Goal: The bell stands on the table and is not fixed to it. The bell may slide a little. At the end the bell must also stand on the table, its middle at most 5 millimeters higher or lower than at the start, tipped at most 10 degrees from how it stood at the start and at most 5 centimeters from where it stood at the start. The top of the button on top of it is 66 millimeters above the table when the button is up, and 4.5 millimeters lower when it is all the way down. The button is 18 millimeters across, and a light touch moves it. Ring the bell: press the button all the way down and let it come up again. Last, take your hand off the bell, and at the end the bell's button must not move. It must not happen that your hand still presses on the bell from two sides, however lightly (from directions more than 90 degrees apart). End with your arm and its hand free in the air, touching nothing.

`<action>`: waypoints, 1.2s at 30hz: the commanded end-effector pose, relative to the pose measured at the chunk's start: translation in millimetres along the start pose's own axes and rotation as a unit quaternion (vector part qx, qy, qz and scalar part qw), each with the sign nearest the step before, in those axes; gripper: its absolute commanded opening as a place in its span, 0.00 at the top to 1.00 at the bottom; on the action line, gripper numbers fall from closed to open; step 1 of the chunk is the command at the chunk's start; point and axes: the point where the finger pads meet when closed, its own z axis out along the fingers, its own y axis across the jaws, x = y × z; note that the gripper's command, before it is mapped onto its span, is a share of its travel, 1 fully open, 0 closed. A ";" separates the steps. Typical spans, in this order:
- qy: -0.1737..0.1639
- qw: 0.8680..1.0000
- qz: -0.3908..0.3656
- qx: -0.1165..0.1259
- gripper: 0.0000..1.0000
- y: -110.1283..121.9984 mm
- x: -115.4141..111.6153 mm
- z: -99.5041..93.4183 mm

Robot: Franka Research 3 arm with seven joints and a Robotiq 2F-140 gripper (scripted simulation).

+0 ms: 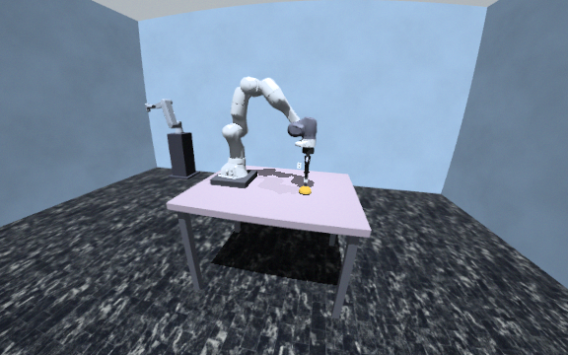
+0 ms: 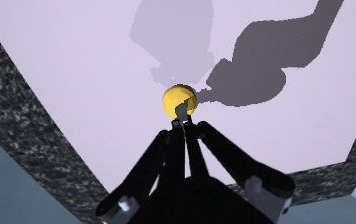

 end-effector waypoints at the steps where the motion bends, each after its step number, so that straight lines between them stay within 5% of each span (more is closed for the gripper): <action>1: -0.001 1.000 0.001 -0.001 1.00 1.9 -1.1 0.3; 36: -0.001 1.000 0.001 -0.001 1.00 1.9 -1.1 10.3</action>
